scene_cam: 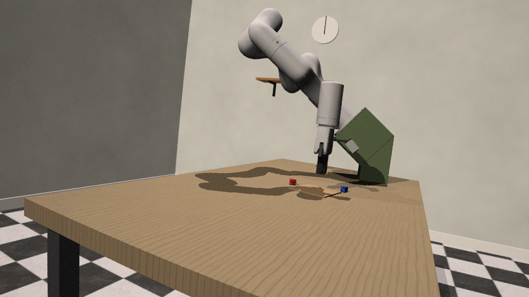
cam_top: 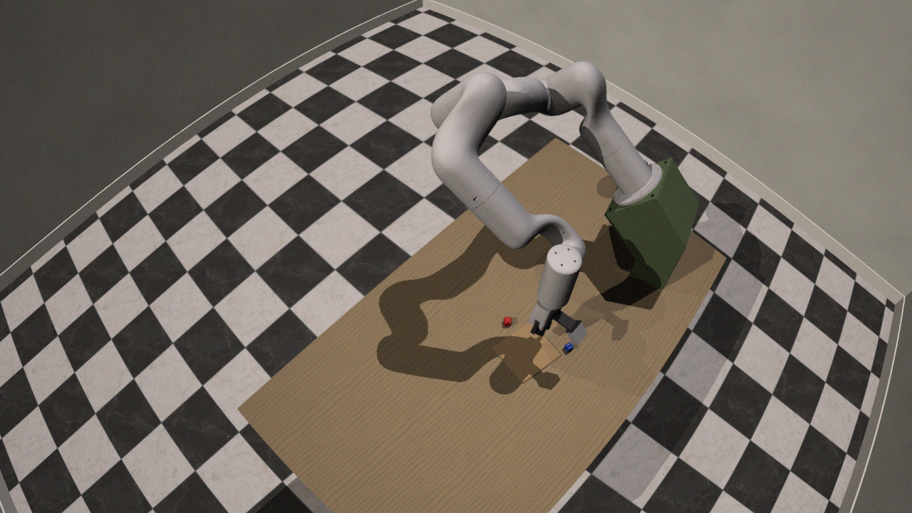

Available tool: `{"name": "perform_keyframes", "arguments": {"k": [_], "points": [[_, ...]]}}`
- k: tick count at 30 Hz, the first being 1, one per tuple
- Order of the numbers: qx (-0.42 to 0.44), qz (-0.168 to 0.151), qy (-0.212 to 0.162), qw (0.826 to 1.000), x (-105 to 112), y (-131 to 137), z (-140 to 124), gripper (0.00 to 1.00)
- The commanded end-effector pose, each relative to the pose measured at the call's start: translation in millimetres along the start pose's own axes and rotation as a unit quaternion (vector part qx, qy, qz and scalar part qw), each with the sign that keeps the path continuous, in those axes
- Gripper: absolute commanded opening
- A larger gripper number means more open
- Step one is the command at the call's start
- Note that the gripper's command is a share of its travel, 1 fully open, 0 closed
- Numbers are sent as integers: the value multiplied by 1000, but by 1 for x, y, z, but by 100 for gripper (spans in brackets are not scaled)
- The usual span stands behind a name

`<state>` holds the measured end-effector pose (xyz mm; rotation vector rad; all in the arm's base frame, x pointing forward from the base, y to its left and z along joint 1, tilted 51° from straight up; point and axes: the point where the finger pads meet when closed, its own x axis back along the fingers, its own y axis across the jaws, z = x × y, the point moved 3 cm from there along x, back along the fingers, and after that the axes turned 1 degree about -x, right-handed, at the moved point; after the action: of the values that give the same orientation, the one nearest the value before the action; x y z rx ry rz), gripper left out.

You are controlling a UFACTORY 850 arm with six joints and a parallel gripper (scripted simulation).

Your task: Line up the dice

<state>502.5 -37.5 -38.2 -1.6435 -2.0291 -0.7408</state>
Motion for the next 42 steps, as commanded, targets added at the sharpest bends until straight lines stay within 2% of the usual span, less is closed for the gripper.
{"name": "perform_keyframes", "arguments": {"k": [1, 7, 13, 42], "points": [[0, -1, 0, 1000, -20, 1, 0, 15], [0, -1, 0, 1000, -41, 1, 0, 15], [0, -1, 0, 1000, -46, 1, 0, 15], [0, -1, 0, 1000, -46, 1, 0, 15]]}}
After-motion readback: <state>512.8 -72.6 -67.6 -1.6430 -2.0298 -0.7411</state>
